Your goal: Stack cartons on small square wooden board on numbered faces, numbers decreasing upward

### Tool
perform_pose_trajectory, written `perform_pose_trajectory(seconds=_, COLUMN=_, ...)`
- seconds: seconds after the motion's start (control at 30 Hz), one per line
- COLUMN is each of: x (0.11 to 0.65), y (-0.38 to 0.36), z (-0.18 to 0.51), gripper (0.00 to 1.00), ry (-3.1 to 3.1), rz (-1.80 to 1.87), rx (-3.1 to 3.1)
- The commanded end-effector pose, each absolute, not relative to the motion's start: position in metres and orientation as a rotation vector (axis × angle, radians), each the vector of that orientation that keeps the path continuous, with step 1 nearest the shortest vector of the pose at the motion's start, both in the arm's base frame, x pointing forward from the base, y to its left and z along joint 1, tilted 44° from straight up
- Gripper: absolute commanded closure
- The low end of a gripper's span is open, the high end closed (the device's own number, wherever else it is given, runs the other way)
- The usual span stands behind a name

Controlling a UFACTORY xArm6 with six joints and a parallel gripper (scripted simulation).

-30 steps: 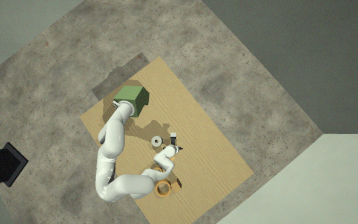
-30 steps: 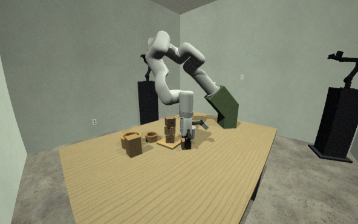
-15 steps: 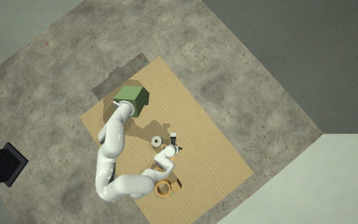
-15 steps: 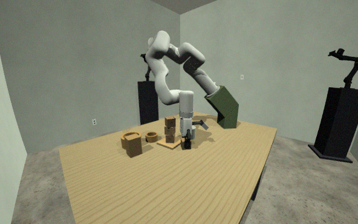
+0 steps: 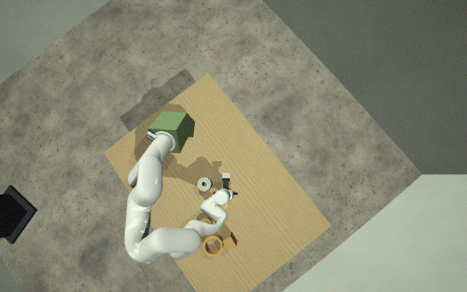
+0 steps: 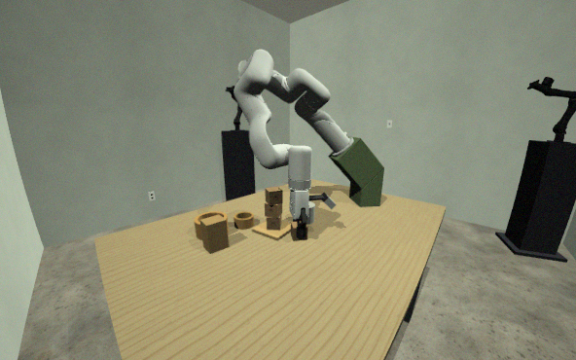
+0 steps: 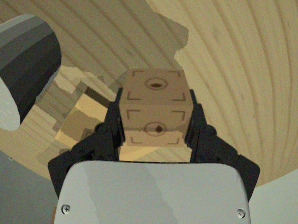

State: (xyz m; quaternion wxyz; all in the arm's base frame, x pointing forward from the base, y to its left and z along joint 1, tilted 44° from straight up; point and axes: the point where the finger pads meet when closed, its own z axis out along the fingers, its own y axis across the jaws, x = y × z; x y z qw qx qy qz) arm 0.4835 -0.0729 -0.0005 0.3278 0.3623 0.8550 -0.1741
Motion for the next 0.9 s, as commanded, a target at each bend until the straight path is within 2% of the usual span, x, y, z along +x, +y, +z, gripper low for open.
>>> perform_pose_trajectory(seconds=0.0, x=0.484, y=-0.072, z=0.0, gripper=1.0, ry=2.238, rz=-0.454, rx=0.948)
perform_pose_trajectory(seconds=0.2, x=0.477, y=-0.063, z=0.014, gripper=1.0, ry=2.237, rz=-0.455, rx=0.947)
perform_pose_trajectory(seconds=0.87, x=0.404, y=0.027, z=0.134, gripper=1.0, ry=2.236, rz=-0.455, rx=0.948)
